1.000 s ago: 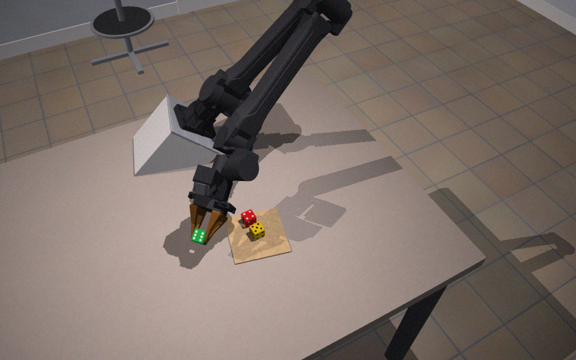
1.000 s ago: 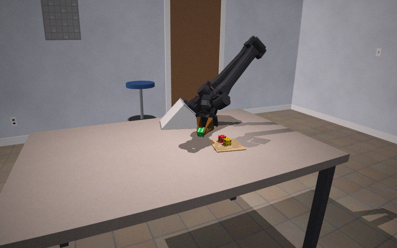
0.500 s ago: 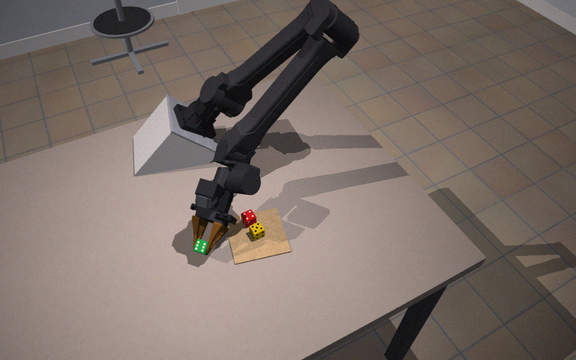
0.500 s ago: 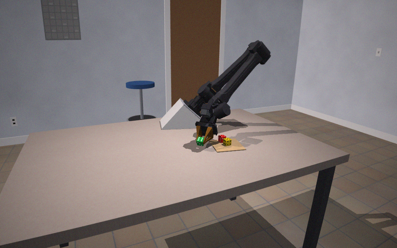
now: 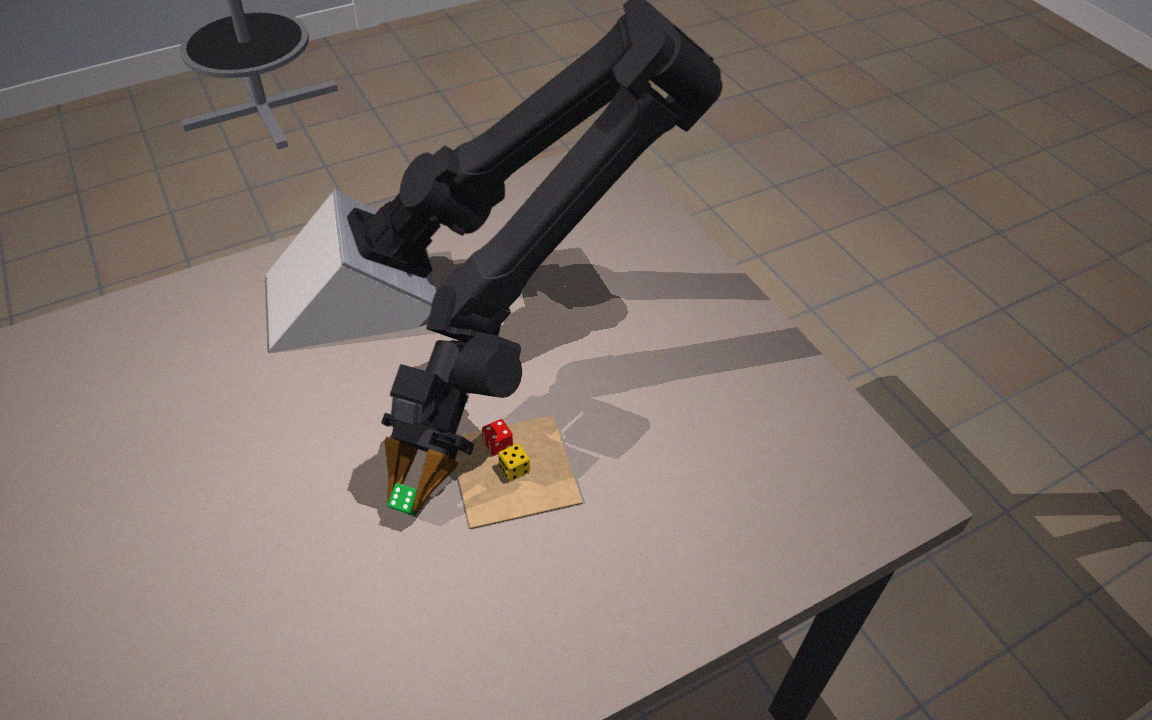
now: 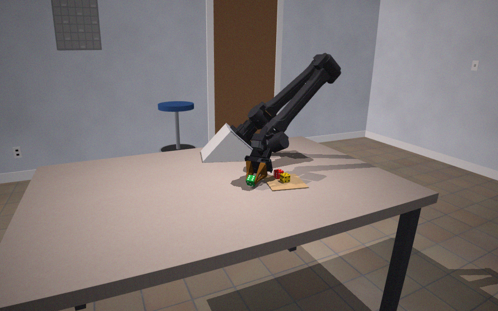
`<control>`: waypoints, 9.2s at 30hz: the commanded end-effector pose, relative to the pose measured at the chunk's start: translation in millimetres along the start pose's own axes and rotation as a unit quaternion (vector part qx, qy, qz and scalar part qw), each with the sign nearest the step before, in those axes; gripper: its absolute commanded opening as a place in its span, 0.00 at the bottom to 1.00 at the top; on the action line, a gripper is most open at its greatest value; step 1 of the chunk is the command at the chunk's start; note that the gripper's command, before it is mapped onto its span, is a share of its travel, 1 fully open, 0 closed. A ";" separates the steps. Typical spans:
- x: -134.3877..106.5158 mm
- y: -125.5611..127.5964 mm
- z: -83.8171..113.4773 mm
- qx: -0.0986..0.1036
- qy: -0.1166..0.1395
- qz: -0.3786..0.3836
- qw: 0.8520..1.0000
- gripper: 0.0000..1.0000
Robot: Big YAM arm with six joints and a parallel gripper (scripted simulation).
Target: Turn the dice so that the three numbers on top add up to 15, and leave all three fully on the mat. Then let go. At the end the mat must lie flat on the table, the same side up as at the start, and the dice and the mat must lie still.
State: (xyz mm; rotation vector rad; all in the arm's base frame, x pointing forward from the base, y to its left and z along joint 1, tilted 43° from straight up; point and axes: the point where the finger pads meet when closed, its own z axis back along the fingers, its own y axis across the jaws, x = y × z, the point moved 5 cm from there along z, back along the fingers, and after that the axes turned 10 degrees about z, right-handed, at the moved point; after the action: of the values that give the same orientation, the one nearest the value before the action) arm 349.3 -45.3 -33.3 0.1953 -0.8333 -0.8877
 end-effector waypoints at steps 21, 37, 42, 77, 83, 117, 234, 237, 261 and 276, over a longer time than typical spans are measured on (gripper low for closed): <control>1.3 3.2 -2.6 0.004 -0.005 -0.007 1.000 0.26; -0.8 5.7 -3.7 0.007 -0.005 -0.005 1.000 0.26; -2.8 7.0 -5.6 0.008 -0.007 -0.005 1.000 0.26; -10.0 4.3 -7.1 0.003 -0.002 -0.005 1.000 0.26; -10.0 4.3 -7.1 0.003 -0.002 -0.005 1.000 0.26; -10.7 5.4 -7.8 0.004 -0.002 -0.005 1.000 0.26; -10.2 4.8 46.1 0.003 -0.001 -0.004 1.000 0.45; -10.6 5.3 42.9 0.001 0.001 -0.004 1.000 0.45; 55.2 -2.1 70.8 0.004 -0.016 -0.003 1.000 0.45; 79.9 1.0 66.9 0.029 0.061 -0.004 0.998 0.45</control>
State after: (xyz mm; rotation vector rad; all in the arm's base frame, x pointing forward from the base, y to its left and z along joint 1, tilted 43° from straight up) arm 312.2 -69.7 37.1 0.3109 -0.7262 -0.8684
